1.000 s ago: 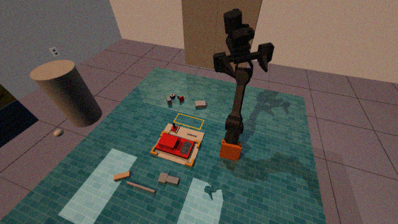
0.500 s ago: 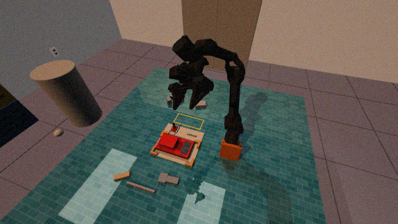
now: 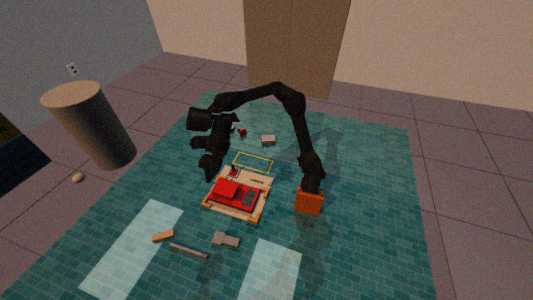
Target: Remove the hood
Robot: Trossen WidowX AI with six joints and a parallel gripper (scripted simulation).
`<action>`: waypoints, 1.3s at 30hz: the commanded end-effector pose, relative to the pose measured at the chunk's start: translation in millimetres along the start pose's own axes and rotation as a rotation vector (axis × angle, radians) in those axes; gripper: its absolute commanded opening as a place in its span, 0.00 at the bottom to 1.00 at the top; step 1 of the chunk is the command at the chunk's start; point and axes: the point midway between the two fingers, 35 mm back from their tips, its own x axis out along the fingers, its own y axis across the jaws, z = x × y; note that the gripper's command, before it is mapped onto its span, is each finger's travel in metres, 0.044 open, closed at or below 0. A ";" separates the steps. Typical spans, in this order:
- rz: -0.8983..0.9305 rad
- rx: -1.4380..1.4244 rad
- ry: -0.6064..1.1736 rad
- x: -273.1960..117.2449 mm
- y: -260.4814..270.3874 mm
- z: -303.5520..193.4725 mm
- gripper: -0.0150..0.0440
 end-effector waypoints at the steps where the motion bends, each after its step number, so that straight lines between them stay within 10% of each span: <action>1: -0.185 0.118 0.074 44.9 -48.2 -0.6 1.00; 8: -0.463 0.256 0.179 101.5 -124.7 -20.5 1.00; 39: -0.470 0.259 0.182 120.1 -135.9 -26.4 1.00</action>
